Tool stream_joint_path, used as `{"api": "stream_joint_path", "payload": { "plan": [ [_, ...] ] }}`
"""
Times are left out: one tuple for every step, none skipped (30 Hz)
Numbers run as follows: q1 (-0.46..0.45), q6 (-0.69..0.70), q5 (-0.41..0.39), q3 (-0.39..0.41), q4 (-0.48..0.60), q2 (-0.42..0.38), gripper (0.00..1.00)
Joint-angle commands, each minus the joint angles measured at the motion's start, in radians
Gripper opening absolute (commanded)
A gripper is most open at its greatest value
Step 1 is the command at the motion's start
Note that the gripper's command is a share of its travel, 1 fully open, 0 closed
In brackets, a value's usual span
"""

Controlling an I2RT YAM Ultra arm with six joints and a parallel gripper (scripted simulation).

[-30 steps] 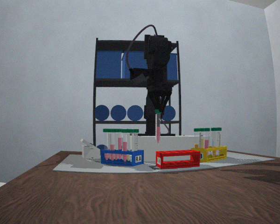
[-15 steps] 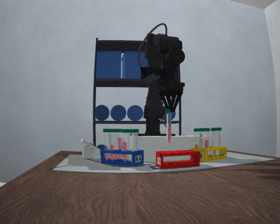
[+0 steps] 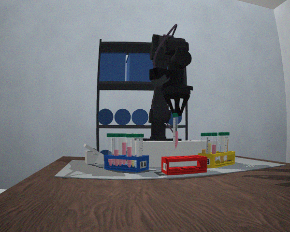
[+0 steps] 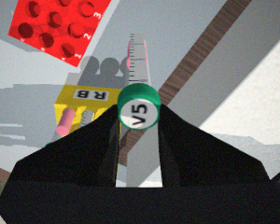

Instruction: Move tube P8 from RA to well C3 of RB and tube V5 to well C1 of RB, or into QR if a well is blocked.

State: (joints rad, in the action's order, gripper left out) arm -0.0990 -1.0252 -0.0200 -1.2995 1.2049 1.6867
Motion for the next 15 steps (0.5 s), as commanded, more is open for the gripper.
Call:
{"api": "stream_joint_path", "payload": {
  "plan": [
    [-0.002,0.16,0.011,-0.032,0.013,-0.006,0.0],
    [-0.002,0.193,0.011,-0.032,0.013,-0.006,0.0],
    [-0.002,0.225,0.011,-0.032,0.013,-0.006,0.0],
    [-0.002,0.253,0.011,-0.032,0.013,-0.006,0.0],
    [-0.003,0.257,0.009,-0.033,0.013,-0.006,0.0],
    [-0.004,0.26,0.008,-0.033,0.014,-0.005,0.0],
    [-0.021,0.273,0.008,-0.035,0.013,0.013,0.0],
    [-0.032,0.284,0.008,-0.038,0.014,0.015,0.0],
    [-0.032,0.284,0.008,-0.038,0.014,0.015,0.0],
    [-0.032,0.284,0.008,-0.038,0.014,0.015,0.0],
    [-0.043,0.298,0.008,-0.041,0.015,0.019,0.0],
    [-0.054,0.308,0.008,-0.044,0.015,0.022,0.0],
    [-0.065,0.319,0.009,-0.047,0.015,0.025,0.0],
    [-0.075,0.33,0.01,-0.051,0.012,0.028,0.0],
    [-0.085,0.34,0.01,-0.055,0.014,0.031,0.0]
  ]
}}
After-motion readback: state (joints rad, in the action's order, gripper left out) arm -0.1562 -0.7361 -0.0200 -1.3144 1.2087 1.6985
